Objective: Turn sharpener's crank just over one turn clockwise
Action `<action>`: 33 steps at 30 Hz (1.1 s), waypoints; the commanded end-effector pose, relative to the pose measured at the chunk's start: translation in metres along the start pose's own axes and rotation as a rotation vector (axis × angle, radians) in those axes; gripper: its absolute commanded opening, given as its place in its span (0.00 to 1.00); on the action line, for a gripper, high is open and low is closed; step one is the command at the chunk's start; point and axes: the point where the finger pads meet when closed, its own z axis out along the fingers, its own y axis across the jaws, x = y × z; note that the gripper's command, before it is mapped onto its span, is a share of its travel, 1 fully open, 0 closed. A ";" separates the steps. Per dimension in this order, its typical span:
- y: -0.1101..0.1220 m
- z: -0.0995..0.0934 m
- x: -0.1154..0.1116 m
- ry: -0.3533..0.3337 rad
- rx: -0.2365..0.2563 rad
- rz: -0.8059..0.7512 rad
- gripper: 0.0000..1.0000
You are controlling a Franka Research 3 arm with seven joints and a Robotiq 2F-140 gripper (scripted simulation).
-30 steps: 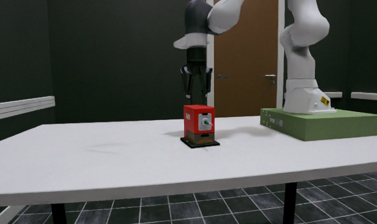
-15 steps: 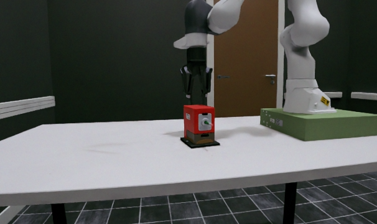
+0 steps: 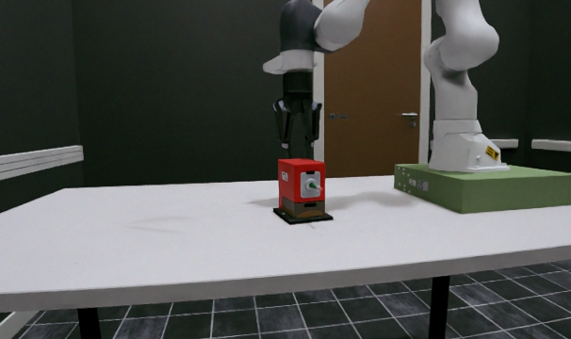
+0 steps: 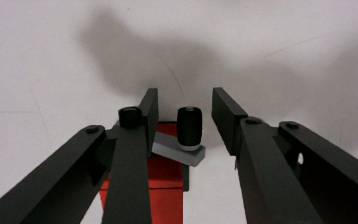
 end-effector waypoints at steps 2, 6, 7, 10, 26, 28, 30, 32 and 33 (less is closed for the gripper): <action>-0.002 -0.002 0.000 -0.001 0.005 0.000 0.39; -0.002 -0.002 0.000 -0.001 0.005 0.000 0.39; -0.002 -0.002 0.000 -0.001 0.005 0.000 0.39; -0.002 -0.002 0.000 -0.001 0.005 0.000 0.39; -0.002 -0.023 0.000 -0.001 0.005 0.000 0.39; -0.002 -0.023 0.000 -0.001 0.005 0.000 0.39; -0.002 -0.028 0.000 -0.001 0.005 0.000 0.39; -0.002 -0.034 0.000 -0.001 0.005 0.000 0.39; -0.002 -0.036 0.000 -0.001 0.005 0.000 0.39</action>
